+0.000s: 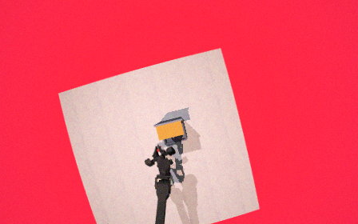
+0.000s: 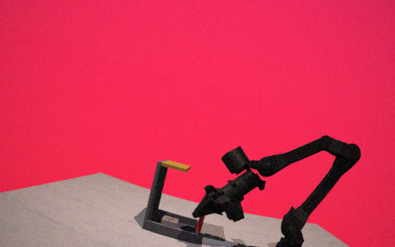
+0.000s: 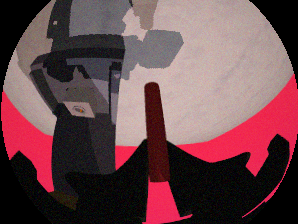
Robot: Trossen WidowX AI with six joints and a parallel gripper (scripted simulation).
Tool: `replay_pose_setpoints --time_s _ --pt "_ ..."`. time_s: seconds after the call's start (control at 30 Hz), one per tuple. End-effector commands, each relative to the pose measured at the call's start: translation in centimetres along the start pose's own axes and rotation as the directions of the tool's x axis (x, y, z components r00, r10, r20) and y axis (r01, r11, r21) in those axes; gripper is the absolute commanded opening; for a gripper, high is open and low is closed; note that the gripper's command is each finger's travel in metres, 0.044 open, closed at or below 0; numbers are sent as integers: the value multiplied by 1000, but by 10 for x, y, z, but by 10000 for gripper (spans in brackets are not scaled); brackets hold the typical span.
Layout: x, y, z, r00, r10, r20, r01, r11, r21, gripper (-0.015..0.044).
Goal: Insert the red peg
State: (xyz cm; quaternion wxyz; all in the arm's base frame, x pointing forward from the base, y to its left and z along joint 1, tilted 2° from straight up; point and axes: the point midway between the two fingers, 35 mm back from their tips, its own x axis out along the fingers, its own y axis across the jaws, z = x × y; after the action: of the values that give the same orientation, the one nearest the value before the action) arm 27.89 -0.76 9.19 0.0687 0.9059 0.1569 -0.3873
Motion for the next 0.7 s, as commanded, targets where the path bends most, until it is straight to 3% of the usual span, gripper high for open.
replay_pose_setpoints --time_s 0.0,0.67 --pt "1 10 -3 1000 19 -1 -19 1000 13 0" --pt "6 66 -5 993 115 5 -115 988 104 0"
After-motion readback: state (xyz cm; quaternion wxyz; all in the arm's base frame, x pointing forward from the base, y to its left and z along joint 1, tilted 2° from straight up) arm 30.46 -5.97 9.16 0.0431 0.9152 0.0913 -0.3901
